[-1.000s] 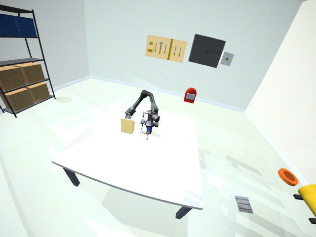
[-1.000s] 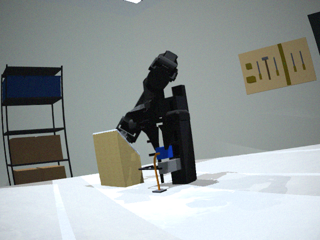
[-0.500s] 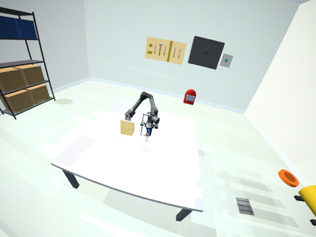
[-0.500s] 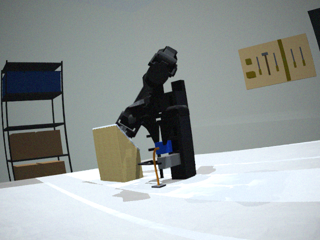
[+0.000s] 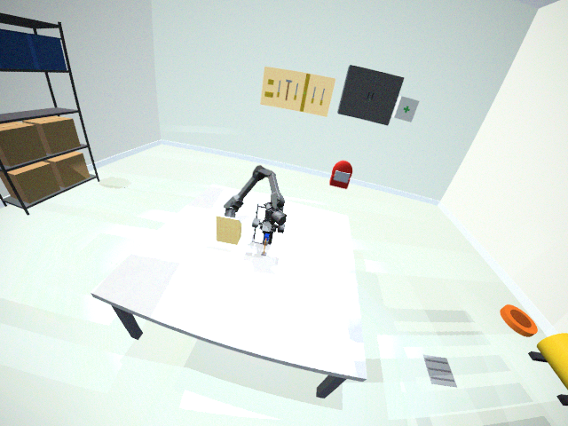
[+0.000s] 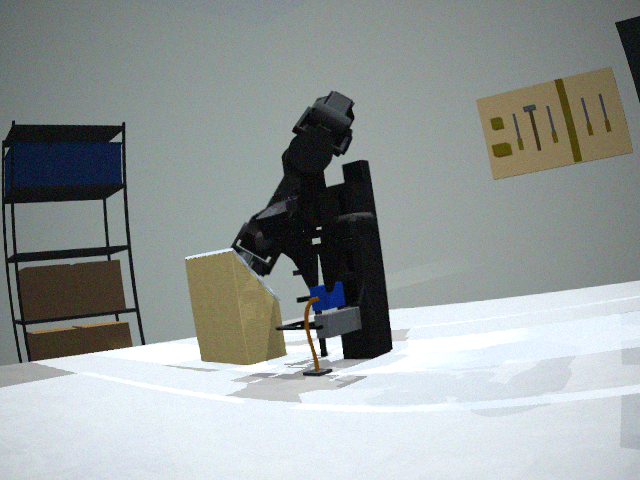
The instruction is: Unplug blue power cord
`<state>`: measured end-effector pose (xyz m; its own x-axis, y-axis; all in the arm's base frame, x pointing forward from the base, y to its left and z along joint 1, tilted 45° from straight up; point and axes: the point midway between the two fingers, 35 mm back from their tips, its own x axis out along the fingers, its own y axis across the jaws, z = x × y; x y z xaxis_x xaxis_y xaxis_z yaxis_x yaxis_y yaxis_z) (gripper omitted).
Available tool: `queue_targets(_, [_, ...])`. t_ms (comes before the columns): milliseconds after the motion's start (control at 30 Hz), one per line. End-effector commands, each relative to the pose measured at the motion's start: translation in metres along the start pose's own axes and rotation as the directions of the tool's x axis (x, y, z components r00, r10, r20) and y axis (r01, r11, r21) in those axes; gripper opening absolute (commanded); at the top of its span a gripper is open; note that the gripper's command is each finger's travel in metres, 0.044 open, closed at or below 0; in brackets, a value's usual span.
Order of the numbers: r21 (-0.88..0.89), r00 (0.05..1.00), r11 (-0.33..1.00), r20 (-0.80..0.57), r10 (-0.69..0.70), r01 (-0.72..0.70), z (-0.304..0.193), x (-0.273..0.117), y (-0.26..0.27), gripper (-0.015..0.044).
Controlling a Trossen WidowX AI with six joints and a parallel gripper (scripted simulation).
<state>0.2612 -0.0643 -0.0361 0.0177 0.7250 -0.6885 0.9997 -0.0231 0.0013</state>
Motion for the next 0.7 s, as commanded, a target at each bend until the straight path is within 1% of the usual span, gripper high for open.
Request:
queue_targets(0, [-0.001,0.999,1.0,0.044,0.006,-0.006,0.022,-0.005,0.002,0.0])
queue_targets(667, [0.001,0.999,1.0,0.045,0.007,-0.007,0.054,-0.012,0.0,0.0])
